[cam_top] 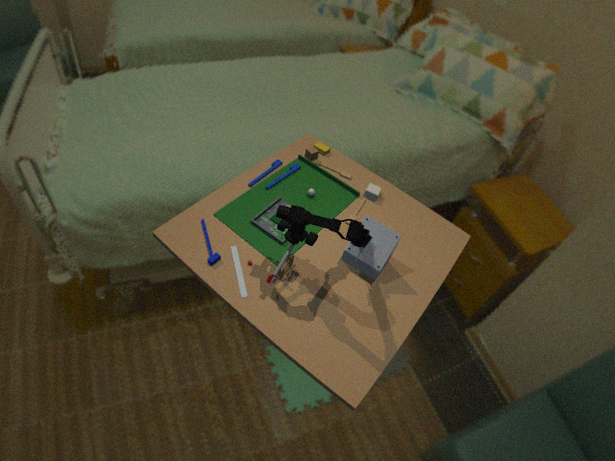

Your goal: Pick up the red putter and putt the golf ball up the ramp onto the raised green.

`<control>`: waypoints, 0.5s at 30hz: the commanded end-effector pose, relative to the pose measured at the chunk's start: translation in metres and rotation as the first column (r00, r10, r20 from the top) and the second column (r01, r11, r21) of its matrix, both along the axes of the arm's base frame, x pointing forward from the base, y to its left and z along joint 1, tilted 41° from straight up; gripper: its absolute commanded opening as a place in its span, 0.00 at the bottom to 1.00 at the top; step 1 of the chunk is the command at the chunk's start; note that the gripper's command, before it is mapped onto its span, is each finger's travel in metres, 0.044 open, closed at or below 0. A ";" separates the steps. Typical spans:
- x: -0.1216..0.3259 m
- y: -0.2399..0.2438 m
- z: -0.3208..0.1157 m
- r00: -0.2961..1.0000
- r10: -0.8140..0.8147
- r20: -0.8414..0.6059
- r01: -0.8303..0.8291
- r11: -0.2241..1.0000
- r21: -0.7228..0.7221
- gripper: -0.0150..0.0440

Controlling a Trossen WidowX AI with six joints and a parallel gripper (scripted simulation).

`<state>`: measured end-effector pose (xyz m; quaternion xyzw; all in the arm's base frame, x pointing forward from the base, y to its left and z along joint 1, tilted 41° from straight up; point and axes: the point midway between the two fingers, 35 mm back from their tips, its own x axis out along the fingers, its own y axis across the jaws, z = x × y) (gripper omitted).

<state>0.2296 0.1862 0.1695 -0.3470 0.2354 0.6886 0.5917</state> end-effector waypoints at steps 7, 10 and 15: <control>-0.002 -0.027 0.038 1.000 -0.002 0.019 0.002 1.000 0.019 0.25; 0.001 -0.025 0.029 1.000 -0.011 0.005 0.011 1.000 0.007 0.25; 0.021 -0.040 0.018 0.996 -0.082 -0.025 0.082 0.996 -0.019 0.25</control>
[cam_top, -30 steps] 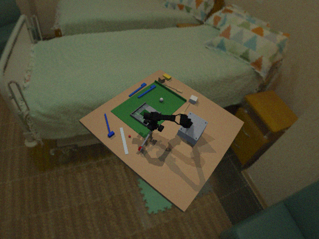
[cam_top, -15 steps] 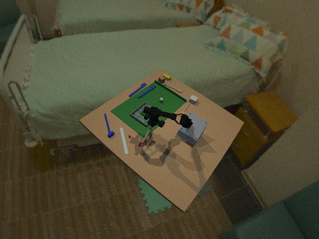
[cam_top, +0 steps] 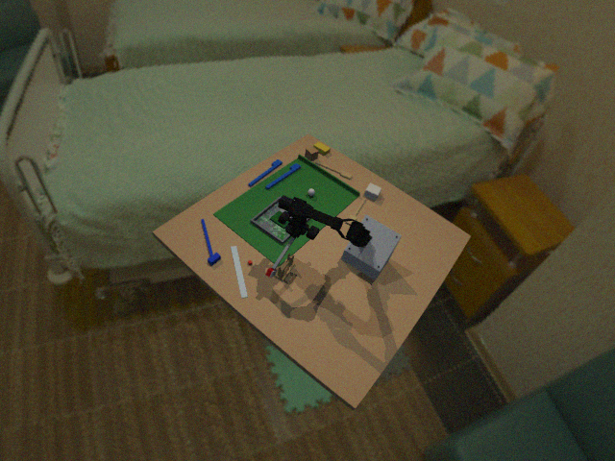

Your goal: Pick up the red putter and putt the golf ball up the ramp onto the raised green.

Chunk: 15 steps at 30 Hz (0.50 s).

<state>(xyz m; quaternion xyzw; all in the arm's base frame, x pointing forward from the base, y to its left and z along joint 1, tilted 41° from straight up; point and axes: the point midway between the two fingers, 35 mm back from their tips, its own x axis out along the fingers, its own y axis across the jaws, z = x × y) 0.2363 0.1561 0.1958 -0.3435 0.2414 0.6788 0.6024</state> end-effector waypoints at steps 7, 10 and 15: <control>0.046 -0.042 -0.034 0.974 -0.200 -0.107 0.193 0.979 -0.072 0.25; 0.057 -0.058 -0.046 0.953 -0.267 -0.147 0.254 0.962 -0.099 0.25; 0.071 -0.084 -0.067 0.904 -0.373 -0.209 0.349 0.926 -0.142 0.25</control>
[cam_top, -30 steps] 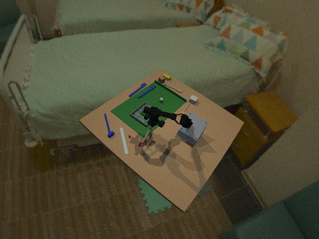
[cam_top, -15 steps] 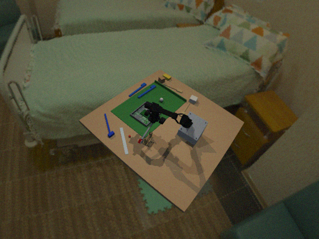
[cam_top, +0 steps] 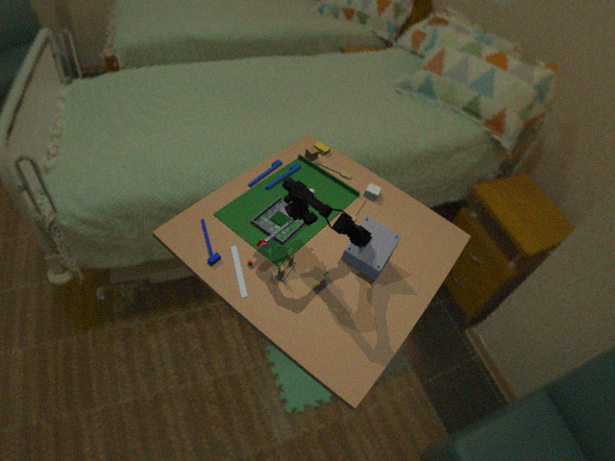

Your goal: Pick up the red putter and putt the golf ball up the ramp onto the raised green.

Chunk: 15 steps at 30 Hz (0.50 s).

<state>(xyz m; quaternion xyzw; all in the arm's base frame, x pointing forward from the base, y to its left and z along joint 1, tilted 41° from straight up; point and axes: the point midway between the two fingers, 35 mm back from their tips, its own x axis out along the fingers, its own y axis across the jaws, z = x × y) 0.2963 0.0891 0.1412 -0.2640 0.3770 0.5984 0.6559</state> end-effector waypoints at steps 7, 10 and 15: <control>0.026 -0.057 -0.040 0.965 -0.221 -0.139 0.217 0.975 -0.046 0.25; 0.031 -0.074 -0.053 0.942 -0.284 -0.179 0.278 0.959 -0.057 0.25; 0.035 -0.102 -0.074 0.891 -0.384 -0.241 0.378 0.923 -0.075 0.25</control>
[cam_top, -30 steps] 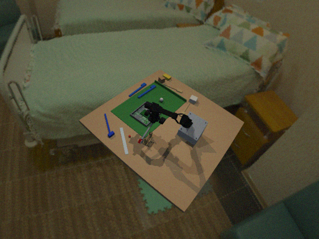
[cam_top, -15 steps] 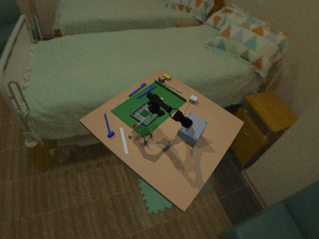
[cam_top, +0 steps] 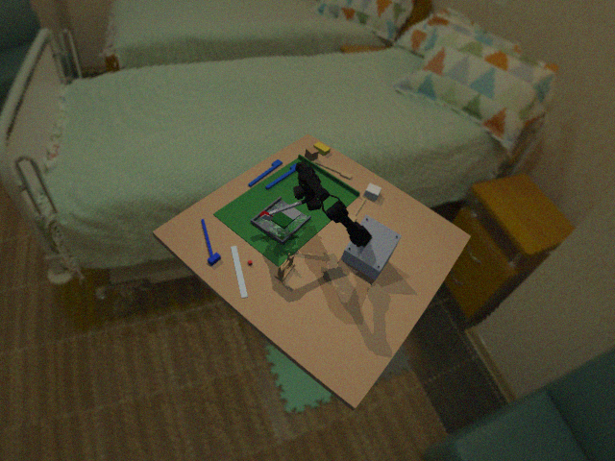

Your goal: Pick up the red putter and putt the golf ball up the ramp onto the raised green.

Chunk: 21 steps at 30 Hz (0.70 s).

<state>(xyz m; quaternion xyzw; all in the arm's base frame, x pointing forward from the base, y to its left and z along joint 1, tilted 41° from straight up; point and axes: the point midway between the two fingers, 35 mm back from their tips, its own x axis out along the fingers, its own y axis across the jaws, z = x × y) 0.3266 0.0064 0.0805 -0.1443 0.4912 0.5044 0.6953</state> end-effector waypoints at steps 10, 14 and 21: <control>0.003 -0.074 -0.063 0.957 -0.244 -0.154 0.244 0.970 -0.021 0.25; -0.002 -0.096 -0.084 0.930 -0.307 -0.200 0.306 0.951 -0.033 0.25; -0.014 -0.129 -0.117 0.862 -0.412 -0.295 0.415 0.908 -0.055 0.25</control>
